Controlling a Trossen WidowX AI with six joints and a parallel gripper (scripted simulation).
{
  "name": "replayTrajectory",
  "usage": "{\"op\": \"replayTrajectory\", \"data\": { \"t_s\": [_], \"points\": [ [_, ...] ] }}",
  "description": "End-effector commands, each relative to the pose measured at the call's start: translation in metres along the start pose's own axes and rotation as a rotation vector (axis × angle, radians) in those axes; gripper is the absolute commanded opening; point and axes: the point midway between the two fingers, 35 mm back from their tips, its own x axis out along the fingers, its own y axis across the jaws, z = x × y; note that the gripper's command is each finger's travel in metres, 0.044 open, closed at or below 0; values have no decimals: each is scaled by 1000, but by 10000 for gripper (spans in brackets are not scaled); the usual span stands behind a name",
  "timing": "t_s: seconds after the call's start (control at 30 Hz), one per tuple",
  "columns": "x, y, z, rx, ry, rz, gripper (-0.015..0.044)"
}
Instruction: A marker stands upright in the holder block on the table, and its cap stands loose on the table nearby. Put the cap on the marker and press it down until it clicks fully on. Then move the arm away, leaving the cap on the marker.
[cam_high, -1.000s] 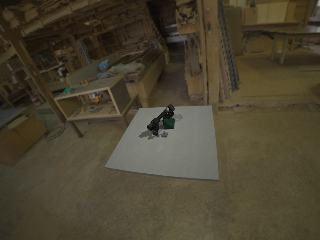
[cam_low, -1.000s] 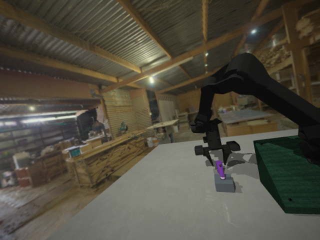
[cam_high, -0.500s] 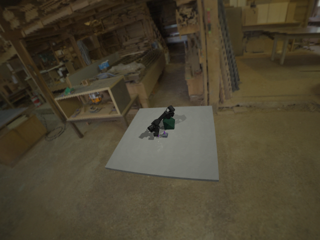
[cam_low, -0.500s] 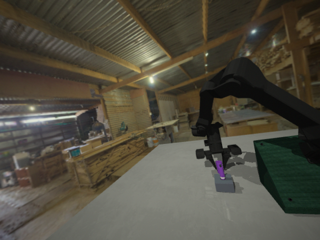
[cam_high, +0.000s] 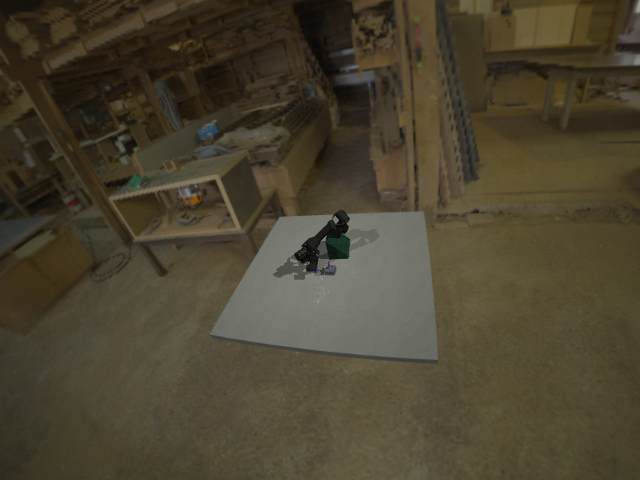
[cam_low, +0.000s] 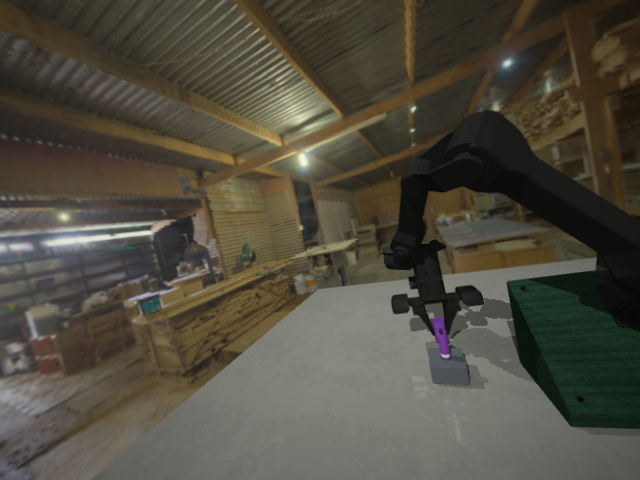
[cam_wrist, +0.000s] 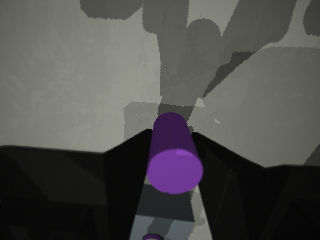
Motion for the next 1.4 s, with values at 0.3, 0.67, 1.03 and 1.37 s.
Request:
{"op": "replayTrajectory", "data": {
  "t_s": [0.3,0.67,1.03,1.37],
  "points": [
    [-46,2,1,-11,-12,6,0],
    [-62,5,-18,-11,-11,5,0],
    [-80,8,-51,-10,-10,5,0],
    [-94,8,-82,-10,-8,4,0]
  ]
}}
